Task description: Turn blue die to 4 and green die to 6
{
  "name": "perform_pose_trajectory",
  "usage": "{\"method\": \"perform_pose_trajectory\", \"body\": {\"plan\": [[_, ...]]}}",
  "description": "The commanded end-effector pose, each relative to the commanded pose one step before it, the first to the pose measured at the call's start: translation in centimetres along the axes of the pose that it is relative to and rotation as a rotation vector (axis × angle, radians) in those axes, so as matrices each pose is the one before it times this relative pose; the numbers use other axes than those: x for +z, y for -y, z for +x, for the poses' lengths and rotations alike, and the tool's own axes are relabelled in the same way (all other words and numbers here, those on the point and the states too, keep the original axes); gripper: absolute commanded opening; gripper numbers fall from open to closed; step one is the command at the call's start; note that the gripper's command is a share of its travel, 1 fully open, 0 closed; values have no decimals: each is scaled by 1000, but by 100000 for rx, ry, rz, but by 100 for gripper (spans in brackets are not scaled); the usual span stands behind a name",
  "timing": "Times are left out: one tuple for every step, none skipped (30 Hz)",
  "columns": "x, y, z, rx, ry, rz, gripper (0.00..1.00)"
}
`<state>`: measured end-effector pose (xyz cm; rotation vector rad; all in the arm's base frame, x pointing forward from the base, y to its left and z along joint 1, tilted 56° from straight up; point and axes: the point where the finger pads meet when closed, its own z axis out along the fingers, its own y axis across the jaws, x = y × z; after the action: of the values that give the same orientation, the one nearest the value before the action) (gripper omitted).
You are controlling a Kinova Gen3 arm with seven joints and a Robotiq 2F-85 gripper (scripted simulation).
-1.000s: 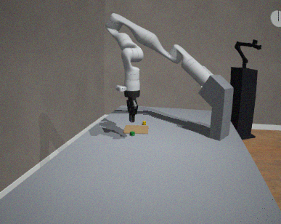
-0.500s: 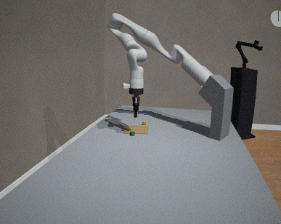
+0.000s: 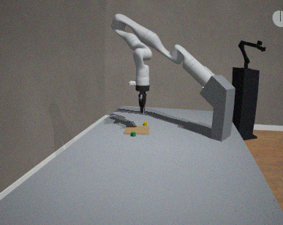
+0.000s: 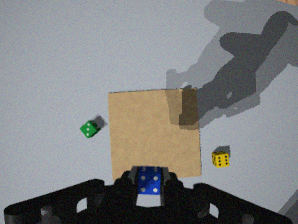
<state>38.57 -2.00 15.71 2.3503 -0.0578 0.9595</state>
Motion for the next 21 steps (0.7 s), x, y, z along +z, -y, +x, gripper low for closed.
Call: {"method": "perform_pose_trajectory", "body": {"plan": [[-134,-226,54,845,-28,346,15],[0,0,0,0,0,0,15],[0,0,0,0,0,0,15],[0,0,0,0,0,0,15],[0,0,0,0,0,0,15],[0,0,0,0,0,0,15],[0,0,0,0,0,0,15],[0,0,0,0,0,0,15],[0,0,0,0,0,0,15],[0,0,0,0,0,0,15],[0,0,0,0,0,0,15],[0,0,0,0,0,0,15],[1,0,0,0,0,0,15],[5,0,0,0,-2,-1,15],[12,0,0,0,-4,-1,15],[23,0,0,1,-8,-3,15],[36,-1,0,1,-12,-4,15],[51,-1,0,2,-17,-5,15],[0,0,0,0,0,0,15],[0,0,0,0,0,0,15],[68,-1,0,2,-21,-7,15]]}}
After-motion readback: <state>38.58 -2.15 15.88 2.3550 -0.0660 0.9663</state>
